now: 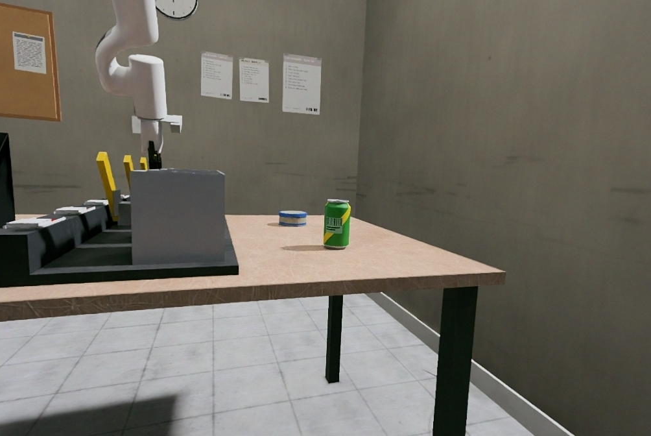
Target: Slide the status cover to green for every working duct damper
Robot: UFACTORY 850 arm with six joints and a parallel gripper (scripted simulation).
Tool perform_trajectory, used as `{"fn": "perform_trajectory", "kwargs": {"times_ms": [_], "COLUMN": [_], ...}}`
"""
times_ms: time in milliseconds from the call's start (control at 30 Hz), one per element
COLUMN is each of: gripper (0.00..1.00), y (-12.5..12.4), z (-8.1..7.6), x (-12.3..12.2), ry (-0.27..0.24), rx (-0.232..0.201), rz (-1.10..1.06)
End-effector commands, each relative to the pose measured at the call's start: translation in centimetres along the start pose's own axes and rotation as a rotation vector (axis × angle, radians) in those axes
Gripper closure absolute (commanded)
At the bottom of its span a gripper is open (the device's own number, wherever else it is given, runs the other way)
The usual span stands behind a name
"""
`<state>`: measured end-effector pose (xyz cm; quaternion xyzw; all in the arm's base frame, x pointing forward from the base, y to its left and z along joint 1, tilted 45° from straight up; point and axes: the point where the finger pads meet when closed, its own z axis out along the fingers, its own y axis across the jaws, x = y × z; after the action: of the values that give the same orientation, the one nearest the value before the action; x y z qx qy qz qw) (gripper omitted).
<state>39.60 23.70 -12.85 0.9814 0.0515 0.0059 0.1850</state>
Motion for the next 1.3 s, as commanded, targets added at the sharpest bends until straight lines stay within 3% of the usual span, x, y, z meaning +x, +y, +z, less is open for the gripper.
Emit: {"fn": "perform_trajectory", "kwargs": {"times_ms": [0,367,833,1267], "gripper": [0.81,0.81,0.81,0.81], "y": [0.4,1.4,1.9,2.2], "z": [0.0,0.1,0.2,0.2], "x": [0.1,0.1,0.1,0.1], "ry": [0.006,0.006,0.006,0.006], "rx": [0.05,0.151,0.206,0.232], "rz": [0.0,0.0,0.0,0.0]}}
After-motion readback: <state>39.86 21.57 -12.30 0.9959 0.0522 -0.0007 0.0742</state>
